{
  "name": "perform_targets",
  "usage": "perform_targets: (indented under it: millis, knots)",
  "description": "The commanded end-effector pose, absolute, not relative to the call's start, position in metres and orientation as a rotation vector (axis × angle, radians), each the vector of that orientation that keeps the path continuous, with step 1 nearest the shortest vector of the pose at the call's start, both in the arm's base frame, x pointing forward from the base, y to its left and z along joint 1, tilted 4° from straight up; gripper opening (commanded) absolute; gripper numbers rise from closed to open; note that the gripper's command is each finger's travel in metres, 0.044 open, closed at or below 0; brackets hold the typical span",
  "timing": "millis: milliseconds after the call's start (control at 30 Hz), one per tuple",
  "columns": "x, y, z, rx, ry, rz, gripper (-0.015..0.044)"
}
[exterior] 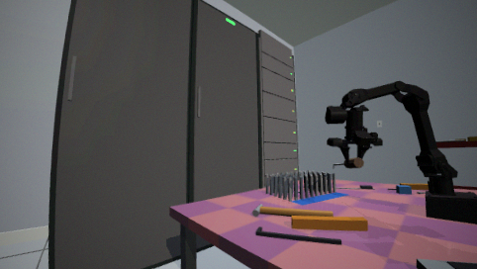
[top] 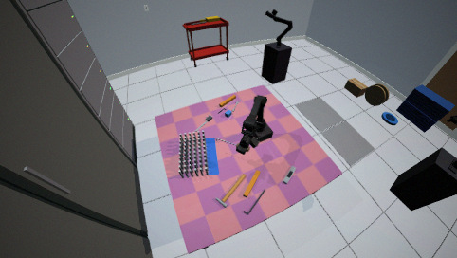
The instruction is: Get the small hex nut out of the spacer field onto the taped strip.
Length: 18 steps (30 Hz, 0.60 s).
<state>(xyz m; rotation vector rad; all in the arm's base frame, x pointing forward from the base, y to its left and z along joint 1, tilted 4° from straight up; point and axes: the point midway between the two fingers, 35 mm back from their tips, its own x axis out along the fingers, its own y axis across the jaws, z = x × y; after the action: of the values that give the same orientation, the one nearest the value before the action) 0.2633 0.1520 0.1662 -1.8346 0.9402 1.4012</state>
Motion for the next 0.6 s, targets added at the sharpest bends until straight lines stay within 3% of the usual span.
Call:
perform_targets:
  millis: [0,567]
  knots:
    - [0.265,0.135,0.167,-1.938,0.914,1.444,0.0]
    - [0.266,0.069,0.172,-2.367,0.78,1.728,0.0]
